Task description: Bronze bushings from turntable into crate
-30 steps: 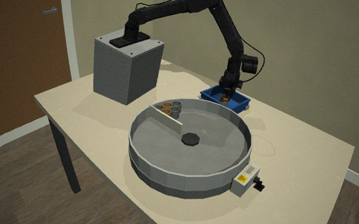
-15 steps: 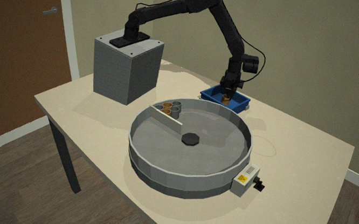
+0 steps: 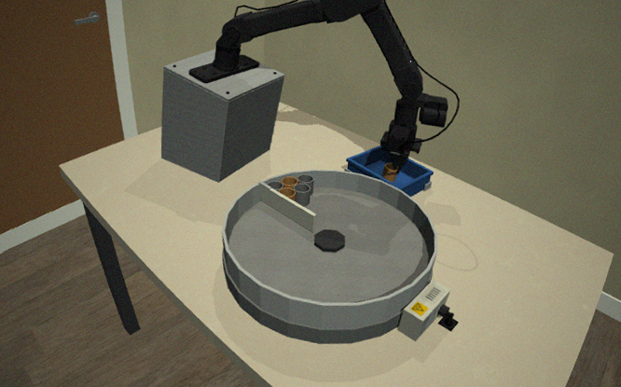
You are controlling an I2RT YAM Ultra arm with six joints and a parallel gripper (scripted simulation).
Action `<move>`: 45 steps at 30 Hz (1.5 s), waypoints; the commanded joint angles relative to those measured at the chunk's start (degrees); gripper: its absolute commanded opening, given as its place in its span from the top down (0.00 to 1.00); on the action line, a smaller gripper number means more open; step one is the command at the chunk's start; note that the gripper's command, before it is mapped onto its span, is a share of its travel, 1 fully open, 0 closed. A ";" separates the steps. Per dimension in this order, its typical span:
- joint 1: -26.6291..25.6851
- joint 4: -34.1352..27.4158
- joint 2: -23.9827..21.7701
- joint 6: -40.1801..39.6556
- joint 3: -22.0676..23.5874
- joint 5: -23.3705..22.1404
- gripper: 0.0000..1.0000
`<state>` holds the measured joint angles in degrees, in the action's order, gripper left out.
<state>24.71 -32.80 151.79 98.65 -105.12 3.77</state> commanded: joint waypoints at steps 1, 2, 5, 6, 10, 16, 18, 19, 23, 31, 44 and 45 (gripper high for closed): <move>0.87 -1.20 -0.69 0.37 -1.92 0.47 1.00; 0.87 -1.20 -0.69 0.37 -1.92 0.47 1.00; 0.87 -1.20 -0.69 0.37 -1.92 0.47 1.00; 0.87 -1.20 -0.69 0.37 -1.92 0.47 1.00; 0.87 -1.20 -0.69 0.37 -1.92 0.47 1.00; 0.87 -1.20 -0.69 0.37 -1.92 0.47 1.00; 0.87 -1.20 -0.69 0.37 -1.92 0.47 1.00; 0.87 -1.20 -0.69 0.37 -1.92 0.47 0.84; 0.87 -1.21 -0.69 0.35 -1.92 0.47 0.84; 0.87 -1.21 -0.69 0.35 -1.92 0.47 0.84; 0.87 -1.21 -0.69 0.35 -1.92 0.47 0.84; 0.87 -1.21 -0.69 0.35 -1.92 0.47 0.84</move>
<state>24.71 -32.93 151.76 98.65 -105.12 3.77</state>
